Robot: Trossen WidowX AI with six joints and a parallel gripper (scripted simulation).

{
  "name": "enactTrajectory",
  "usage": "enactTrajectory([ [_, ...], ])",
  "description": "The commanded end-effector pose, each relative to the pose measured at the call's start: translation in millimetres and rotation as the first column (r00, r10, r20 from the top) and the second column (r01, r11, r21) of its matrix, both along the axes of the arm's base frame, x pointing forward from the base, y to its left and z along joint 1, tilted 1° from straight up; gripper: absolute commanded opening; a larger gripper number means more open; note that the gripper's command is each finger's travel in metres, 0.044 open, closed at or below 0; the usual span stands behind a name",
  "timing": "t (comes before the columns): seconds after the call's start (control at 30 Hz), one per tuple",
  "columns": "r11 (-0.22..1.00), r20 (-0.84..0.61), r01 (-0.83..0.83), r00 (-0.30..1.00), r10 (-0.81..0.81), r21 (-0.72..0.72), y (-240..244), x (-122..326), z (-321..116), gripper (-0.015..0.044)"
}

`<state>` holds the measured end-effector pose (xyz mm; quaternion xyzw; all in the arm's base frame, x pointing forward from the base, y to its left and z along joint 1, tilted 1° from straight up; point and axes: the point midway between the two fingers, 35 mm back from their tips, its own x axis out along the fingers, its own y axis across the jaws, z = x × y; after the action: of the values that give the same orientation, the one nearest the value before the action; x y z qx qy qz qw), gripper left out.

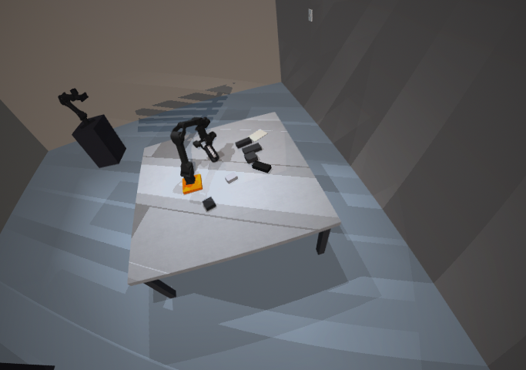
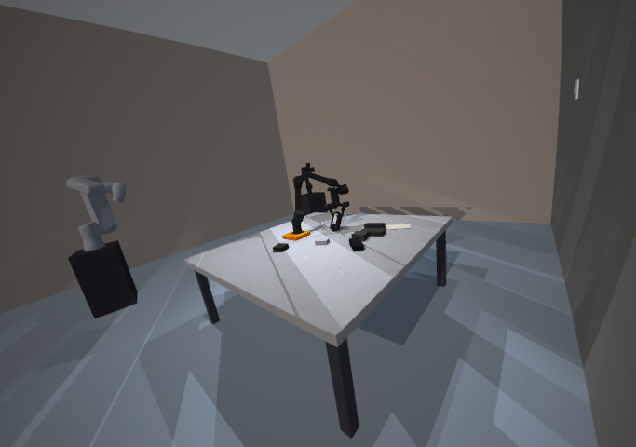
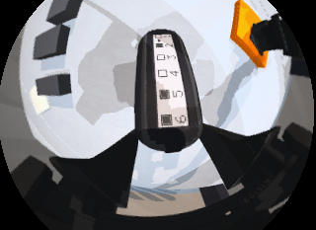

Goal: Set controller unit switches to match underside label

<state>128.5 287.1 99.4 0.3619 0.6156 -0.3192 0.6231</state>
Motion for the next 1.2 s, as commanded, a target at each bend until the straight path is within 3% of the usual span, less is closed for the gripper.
enactTrajectory([
  [0.0, 1.000, -0.002, 0.013, 1.000, -0.014, -0.019, -3.8, 0.7, -5.9, 0.0338],
  [1.17, 1.000, -0.002, 0.013, 1.000, -0.013, -0.018, 8.2, -5.5, -30.4, 0.0338],
])
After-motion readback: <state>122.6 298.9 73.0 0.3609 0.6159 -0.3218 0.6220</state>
